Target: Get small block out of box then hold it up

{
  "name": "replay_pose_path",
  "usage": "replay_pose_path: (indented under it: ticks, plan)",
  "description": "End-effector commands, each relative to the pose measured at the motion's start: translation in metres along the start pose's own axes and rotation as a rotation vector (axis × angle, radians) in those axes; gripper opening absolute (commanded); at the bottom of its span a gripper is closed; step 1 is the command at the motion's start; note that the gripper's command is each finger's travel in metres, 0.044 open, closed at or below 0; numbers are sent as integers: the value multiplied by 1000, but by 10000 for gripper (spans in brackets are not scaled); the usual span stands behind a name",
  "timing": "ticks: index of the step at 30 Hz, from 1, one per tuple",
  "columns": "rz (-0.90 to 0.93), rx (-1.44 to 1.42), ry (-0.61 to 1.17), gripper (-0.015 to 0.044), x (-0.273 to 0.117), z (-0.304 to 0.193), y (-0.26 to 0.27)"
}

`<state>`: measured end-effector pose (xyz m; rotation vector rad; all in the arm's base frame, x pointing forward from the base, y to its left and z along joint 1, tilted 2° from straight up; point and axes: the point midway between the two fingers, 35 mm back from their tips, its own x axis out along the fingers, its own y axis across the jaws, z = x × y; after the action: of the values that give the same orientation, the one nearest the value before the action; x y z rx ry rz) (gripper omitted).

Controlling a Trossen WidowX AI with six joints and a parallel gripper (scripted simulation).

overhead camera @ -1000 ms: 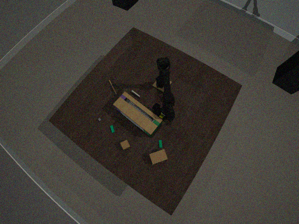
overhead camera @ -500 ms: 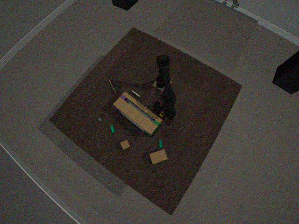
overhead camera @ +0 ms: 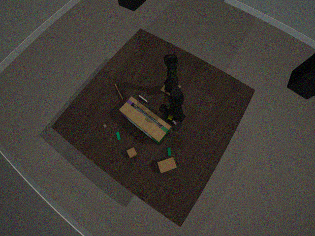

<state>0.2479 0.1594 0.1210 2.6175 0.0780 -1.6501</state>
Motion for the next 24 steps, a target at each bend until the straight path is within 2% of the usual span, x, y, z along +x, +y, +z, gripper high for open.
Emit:
replay_pose_path:
  ticks: [1, 13, 24]
  plan:
    - [-63, -98, 19, 0, -24, -6, 5]
    - [-191, -393, 89, 0, -78, -4, 24]
    - [-197, -410, 95, 0, -81, -4, 25]
